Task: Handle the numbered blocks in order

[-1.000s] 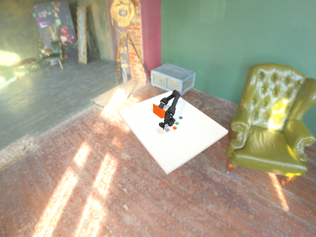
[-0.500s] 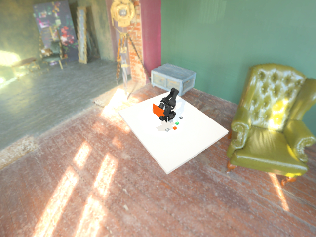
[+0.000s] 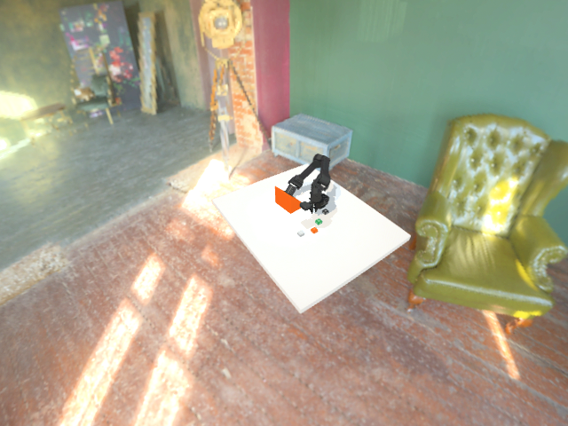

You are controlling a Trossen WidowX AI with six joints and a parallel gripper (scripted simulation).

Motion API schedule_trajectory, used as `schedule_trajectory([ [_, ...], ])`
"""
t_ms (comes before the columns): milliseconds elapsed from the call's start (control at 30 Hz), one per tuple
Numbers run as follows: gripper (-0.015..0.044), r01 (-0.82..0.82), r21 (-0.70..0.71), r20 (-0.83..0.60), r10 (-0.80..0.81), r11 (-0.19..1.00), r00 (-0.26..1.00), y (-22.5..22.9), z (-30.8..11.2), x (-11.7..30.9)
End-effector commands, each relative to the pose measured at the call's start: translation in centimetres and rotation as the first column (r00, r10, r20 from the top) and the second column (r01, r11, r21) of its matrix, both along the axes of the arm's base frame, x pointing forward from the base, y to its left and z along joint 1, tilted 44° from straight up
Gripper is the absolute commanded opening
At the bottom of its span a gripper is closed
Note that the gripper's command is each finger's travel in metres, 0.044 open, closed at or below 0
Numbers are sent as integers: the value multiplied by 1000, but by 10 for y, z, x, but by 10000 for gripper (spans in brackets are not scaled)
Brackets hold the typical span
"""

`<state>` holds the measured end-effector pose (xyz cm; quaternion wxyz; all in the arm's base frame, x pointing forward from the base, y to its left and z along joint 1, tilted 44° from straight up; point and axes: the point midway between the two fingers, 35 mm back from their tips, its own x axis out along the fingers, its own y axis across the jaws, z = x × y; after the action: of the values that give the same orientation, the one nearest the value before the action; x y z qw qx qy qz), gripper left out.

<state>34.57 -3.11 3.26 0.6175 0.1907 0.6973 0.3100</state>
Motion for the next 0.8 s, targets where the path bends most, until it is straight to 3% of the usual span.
schedule_trajectory([
  [0,120,-1,3,-2,1,1000,1000,44,45,-19],
  [267,120,-7,27,-10,7,1000,1000,118,113,-85],
  [500,120,-8,30,-12,8,1000,1000,123,118,-92],
  [767,330,-8,33,-10,8,999,1000,176,62,-106],
])
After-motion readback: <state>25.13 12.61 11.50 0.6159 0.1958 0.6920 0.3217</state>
